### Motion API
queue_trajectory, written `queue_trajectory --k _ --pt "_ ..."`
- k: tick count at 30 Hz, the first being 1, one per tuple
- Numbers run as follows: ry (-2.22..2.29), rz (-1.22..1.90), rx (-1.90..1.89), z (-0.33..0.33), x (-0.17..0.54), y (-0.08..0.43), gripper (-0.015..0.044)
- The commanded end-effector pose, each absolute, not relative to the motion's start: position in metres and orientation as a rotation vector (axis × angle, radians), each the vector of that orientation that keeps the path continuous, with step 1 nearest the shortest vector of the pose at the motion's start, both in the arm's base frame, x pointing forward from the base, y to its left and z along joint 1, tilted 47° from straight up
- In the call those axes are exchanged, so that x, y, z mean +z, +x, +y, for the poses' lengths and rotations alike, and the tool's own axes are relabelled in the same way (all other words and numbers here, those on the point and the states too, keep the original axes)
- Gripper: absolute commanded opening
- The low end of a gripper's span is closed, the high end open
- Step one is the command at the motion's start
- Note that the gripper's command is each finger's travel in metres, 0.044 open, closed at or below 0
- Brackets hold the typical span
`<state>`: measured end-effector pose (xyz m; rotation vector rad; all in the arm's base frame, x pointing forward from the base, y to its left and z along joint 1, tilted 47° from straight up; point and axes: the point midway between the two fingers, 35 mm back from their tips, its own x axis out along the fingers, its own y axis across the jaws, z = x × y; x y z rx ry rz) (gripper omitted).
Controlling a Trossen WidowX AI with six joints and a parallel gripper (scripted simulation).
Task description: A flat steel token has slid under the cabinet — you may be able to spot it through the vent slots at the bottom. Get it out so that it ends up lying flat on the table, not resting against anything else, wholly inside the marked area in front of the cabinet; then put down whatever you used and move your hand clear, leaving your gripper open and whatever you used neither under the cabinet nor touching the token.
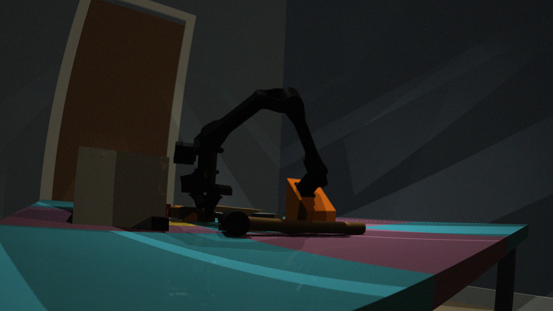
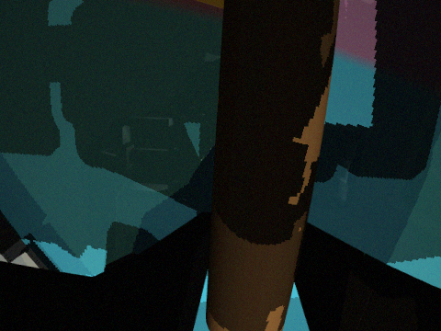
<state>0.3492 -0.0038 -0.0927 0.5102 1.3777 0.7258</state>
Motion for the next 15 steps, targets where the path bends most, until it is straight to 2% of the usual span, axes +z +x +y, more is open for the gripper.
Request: queue_trajectory --k 1,15 --pt "0.509 1.380 0.728 -0.004 -0.094 0.343 0.0000" --pt "0.509 1.381 0.728 -0.006 -0.097 0.327 0.0000"
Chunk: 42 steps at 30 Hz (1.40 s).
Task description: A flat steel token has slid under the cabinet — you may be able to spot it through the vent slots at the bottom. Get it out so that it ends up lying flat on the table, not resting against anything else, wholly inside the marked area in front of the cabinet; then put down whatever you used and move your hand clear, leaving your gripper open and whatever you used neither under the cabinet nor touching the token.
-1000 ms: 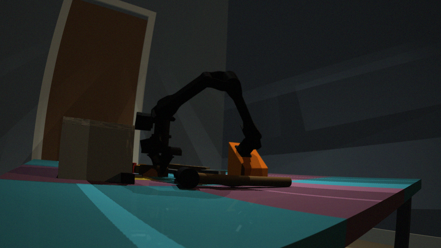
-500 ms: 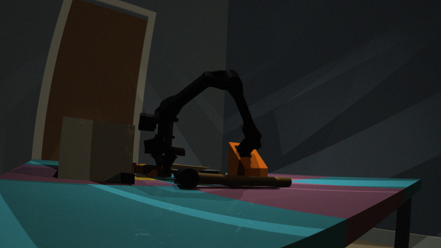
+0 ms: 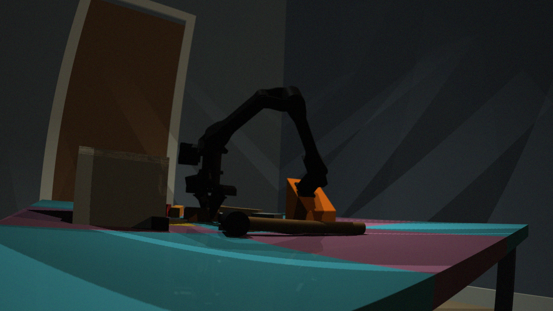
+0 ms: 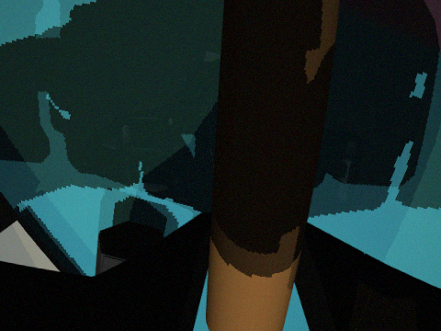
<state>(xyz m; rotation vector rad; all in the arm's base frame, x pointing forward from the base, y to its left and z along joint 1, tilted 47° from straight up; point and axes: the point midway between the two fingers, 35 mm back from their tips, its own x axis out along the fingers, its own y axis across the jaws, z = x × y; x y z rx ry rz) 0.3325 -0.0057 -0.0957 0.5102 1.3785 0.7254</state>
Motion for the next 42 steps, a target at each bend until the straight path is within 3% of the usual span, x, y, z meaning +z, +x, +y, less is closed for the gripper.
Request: queue_trajectory --k 1,42 --pt "0.509 1.381 0.728 -0.006 -0.097 0.326 0.0000" --pt "0.509 1.384 0.726 -0.012 -0.106 0.274 0.0000"
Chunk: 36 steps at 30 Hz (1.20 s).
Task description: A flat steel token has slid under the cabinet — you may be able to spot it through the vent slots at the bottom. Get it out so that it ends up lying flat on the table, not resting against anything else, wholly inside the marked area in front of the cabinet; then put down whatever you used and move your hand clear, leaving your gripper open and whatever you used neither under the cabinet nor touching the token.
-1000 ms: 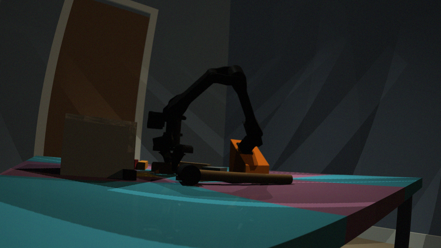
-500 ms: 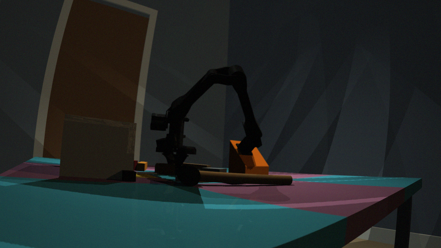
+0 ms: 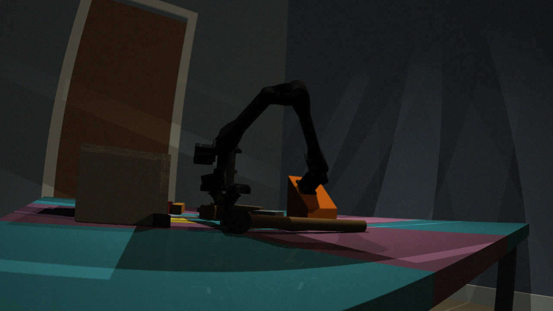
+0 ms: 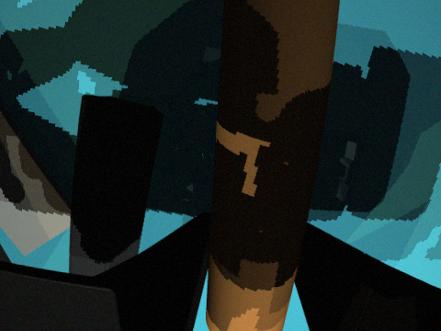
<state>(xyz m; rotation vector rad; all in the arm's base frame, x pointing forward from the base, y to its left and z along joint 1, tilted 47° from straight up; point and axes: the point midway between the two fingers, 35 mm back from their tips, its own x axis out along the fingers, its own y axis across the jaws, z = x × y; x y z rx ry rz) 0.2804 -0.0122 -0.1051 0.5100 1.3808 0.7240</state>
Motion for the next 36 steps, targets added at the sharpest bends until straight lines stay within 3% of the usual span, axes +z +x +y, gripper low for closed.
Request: queue_trajectory --k 1,36 --pt "0.509 1.384 0.726 -0.012 -0.107 0.272 0.0000" --pt "0.505 1.383 0.726 -0.019 -0.114 0.233 0.0000"
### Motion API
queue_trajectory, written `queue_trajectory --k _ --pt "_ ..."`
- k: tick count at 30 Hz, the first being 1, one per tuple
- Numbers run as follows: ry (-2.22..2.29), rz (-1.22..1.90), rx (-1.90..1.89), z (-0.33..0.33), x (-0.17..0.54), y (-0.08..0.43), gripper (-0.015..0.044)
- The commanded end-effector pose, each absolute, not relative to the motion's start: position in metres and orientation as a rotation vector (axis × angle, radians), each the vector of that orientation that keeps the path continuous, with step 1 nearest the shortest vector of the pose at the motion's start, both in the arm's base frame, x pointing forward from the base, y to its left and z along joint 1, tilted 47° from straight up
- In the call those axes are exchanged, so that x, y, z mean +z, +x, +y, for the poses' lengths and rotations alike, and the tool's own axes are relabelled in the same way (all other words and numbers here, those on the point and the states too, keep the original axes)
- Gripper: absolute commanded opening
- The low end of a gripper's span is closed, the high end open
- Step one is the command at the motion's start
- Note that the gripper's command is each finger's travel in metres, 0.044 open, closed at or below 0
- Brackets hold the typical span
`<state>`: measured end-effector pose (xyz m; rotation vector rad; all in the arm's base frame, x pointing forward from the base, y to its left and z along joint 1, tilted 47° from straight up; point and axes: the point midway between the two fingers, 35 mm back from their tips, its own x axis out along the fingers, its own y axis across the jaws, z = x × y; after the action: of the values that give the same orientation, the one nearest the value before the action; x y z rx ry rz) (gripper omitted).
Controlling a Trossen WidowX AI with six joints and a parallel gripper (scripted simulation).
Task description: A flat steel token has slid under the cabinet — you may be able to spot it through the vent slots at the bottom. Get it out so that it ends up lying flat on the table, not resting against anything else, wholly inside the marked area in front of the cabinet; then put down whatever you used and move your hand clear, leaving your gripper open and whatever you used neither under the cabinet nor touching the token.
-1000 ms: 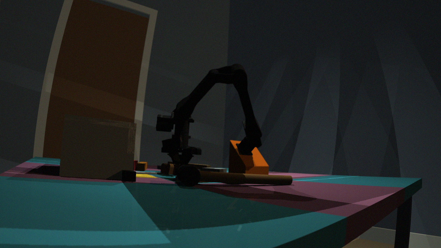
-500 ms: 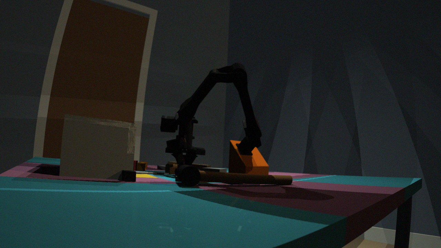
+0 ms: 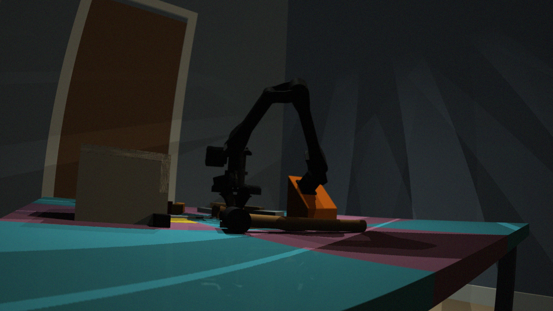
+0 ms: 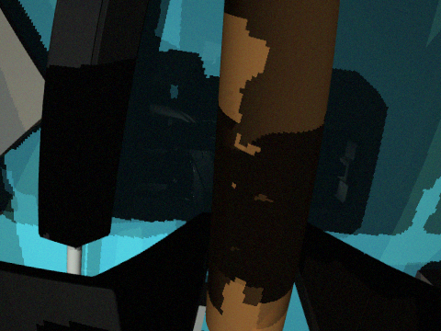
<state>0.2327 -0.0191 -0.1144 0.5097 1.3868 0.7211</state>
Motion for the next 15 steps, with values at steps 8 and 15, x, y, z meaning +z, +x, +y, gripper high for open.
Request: queue_trajectory --k 8,15 --pt "0.461 1.359 0.763 -0.0198 -0.1137 0.2330 0.0000" --pt "0.419 1.336 0.797 -0.0203 -0.1133 0.2331 0.0000"
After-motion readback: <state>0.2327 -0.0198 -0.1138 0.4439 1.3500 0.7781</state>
